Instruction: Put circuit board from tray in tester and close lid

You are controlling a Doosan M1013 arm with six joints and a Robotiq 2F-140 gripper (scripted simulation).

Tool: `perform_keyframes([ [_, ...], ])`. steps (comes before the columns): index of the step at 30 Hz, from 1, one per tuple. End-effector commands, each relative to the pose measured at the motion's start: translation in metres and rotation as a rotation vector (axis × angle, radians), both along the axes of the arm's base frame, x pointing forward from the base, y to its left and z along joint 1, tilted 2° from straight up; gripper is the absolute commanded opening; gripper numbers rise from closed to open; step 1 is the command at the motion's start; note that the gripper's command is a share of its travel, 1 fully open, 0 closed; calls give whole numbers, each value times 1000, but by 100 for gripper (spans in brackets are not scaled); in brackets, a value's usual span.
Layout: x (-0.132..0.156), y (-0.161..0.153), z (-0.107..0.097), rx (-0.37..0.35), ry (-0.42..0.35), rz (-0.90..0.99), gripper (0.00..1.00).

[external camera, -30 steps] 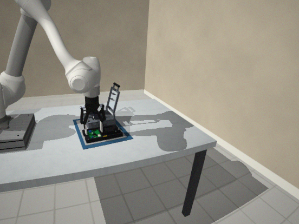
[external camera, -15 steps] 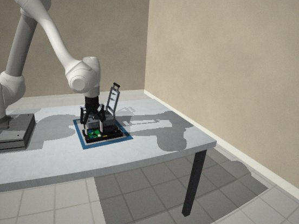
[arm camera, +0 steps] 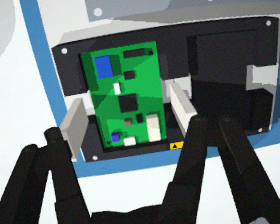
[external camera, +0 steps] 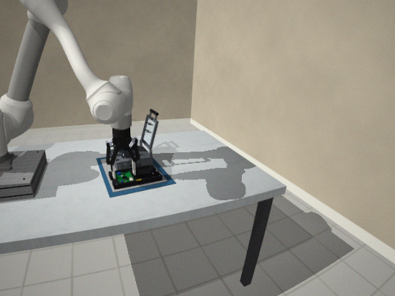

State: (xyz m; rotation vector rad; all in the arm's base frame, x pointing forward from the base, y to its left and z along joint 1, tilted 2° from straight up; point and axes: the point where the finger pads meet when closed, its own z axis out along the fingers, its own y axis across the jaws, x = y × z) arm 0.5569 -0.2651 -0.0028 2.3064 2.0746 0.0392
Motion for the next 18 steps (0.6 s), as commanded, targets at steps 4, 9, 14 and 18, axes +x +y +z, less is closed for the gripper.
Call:
perform_keyframes([
  [4,-3,3,-7,-2,5,4,58],
  [9,-3,2,-10,-2,5,4,58],
  [14,-3,2,-12,-2,5,4,58],
  [18,-3,2,-13,-2,5,4,58],
])
